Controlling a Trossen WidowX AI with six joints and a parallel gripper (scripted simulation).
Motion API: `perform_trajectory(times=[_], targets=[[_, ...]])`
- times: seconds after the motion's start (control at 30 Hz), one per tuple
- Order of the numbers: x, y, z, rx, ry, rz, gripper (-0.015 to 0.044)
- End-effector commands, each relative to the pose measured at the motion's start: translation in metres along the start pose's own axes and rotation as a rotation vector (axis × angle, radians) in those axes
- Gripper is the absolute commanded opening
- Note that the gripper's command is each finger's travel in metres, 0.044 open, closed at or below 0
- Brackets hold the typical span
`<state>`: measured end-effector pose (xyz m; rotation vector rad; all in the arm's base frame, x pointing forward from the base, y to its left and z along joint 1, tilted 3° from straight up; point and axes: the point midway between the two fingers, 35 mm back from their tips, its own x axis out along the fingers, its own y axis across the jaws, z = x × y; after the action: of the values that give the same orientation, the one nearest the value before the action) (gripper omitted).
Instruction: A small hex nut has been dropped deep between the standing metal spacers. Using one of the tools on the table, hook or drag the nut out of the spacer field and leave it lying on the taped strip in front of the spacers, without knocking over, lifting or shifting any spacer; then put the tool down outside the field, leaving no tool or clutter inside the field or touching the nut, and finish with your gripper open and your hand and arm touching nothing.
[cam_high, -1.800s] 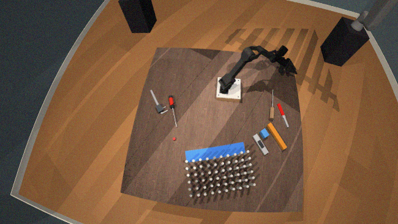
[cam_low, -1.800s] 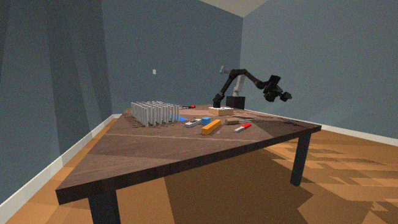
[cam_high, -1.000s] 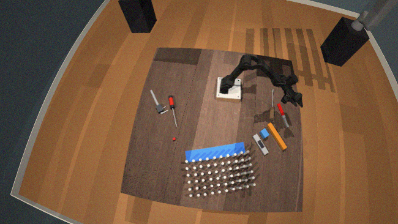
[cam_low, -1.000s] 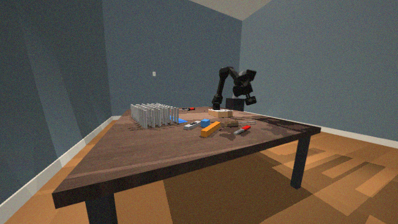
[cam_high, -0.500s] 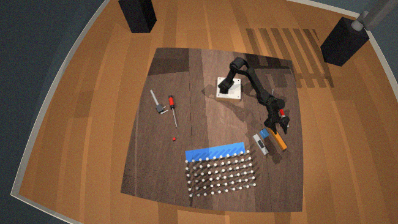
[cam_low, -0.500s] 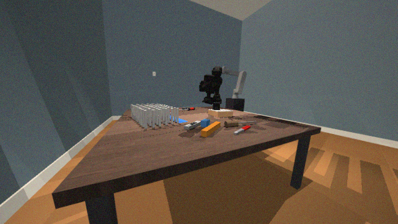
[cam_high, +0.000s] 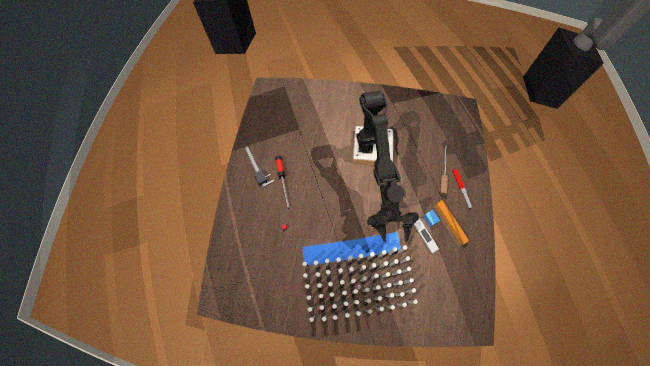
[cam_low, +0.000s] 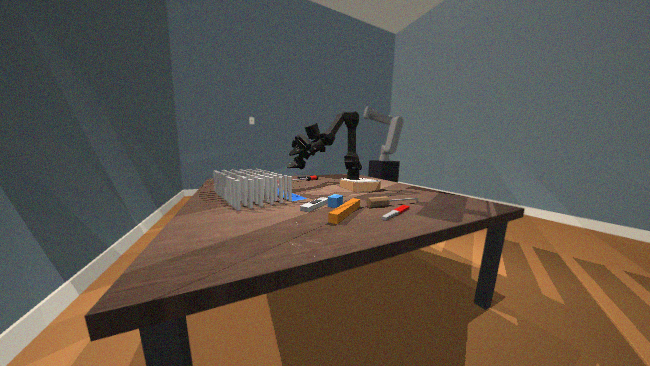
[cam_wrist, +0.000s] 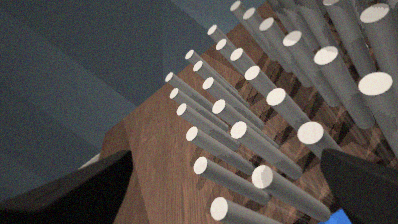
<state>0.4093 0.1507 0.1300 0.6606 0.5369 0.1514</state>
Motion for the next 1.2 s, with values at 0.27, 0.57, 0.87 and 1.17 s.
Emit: perform_trajectory(times=[0.27,0.57,0.87,1.17], targets=[[-0.053,-0.136,0.068,-0.498,-0.066,-0.142,0.0440],[-0.053,-0.136,0.068,-0.498,-0.066,-0.142,0.0440],[-0.053,-0.136,0.068,-0.498,-0.066,-0.142,0.0440],[-0.053,-0.136,0.068,-0.498,-0.066,-0.142,0.0440]])
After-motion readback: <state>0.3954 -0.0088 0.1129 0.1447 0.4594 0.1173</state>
